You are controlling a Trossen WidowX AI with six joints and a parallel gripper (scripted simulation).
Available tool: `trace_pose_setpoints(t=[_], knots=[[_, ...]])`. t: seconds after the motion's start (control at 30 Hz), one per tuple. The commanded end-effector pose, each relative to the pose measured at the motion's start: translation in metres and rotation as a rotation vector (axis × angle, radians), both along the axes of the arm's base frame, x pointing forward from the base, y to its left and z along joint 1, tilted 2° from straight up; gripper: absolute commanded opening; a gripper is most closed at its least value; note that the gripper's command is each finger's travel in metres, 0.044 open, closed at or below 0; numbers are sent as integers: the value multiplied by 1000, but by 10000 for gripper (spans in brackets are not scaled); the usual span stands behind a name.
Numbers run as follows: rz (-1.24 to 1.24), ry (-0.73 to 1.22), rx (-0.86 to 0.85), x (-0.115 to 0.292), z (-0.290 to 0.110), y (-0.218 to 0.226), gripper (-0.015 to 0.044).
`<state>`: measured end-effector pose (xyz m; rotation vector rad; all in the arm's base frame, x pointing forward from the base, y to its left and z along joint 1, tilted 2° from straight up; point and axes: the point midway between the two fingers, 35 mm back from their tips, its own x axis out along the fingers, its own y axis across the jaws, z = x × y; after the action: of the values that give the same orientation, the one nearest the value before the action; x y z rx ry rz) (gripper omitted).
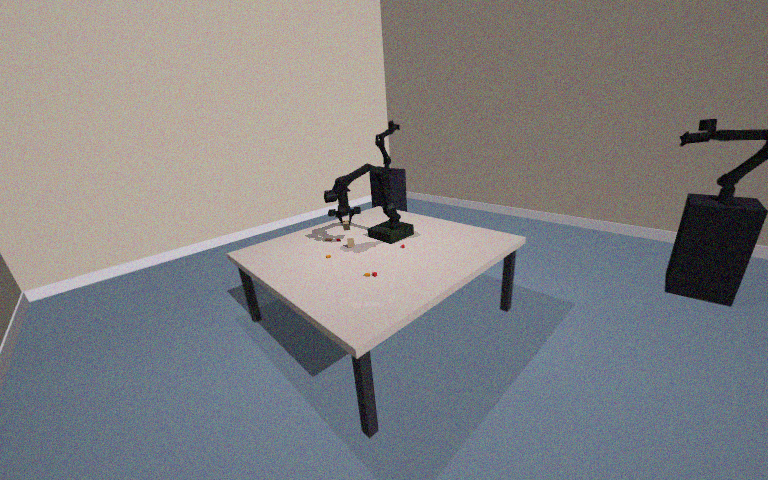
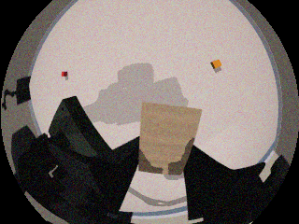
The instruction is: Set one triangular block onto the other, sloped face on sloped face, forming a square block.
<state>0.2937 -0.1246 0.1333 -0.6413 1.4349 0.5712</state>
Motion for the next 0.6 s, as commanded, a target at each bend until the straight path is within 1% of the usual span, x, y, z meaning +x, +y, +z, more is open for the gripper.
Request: trace_pose_setpoints(t=[0.0,0.57], knots=[[5,1,3,-13,3,-10,0],[5,5,-2,-74,16,-50,0]])
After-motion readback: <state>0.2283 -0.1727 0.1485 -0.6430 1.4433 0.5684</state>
